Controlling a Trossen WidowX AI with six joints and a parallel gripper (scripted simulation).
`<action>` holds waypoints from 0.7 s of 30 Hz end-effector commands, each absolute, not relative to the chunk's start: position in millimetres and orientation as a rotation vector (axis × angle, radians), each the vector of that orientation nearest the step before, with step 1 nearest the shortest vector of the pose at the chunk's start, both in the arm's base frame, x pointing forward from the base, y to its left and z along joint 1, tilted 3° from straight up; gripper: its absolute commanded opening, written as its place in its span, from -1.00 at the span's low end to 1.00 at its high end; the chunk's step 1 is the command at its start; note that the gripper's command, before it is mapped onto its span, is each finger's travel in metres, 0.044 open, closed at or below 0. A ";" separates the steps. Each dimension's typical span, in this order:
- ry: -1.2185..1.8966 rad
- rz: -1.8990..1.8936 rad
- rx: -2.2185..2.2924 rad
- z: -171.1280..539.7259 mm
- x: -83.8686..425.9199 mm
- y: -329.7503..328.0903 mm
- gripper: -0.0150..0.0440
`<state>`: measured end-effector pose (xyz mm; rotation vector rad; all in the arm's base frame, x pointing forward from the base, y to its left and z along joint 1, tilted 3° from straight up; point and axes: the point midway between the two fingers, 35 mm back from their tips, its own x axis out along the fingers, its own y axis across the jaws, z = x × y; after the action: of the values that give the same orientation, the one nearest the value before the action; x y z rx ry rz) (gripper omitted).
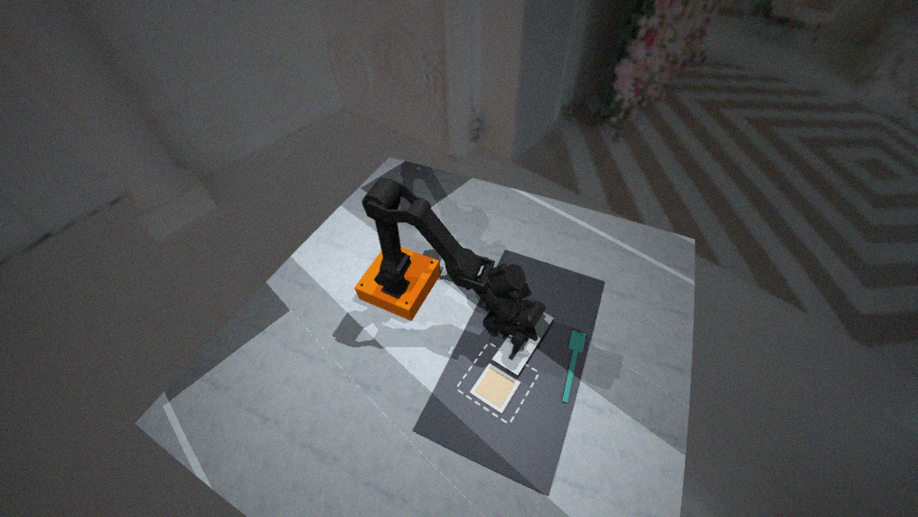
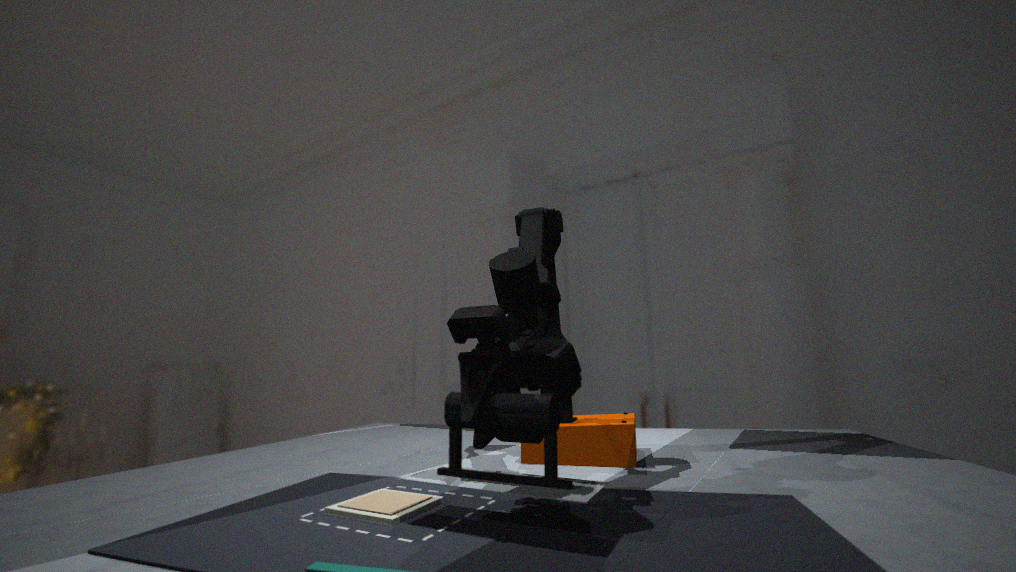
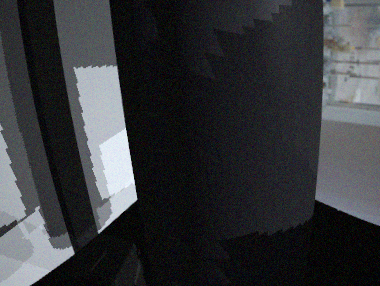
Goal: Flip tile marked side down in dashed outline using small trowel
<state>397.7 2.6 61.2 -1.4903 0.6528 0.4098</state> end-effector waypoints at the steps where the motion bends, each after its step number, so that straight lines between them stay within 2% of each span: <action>1: 0.645 0.408 -1.493 54.6 397.4 -6.1 -0.49; 6: 0.645 0.409 -1.493 51.1 398.2 -6.2 -0.49; 21: 0.639 0.407 -1.489 102.9 405.9 82.5 -0.49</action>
<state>403.6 65.2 82.9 -1.4951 0.6619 0.4331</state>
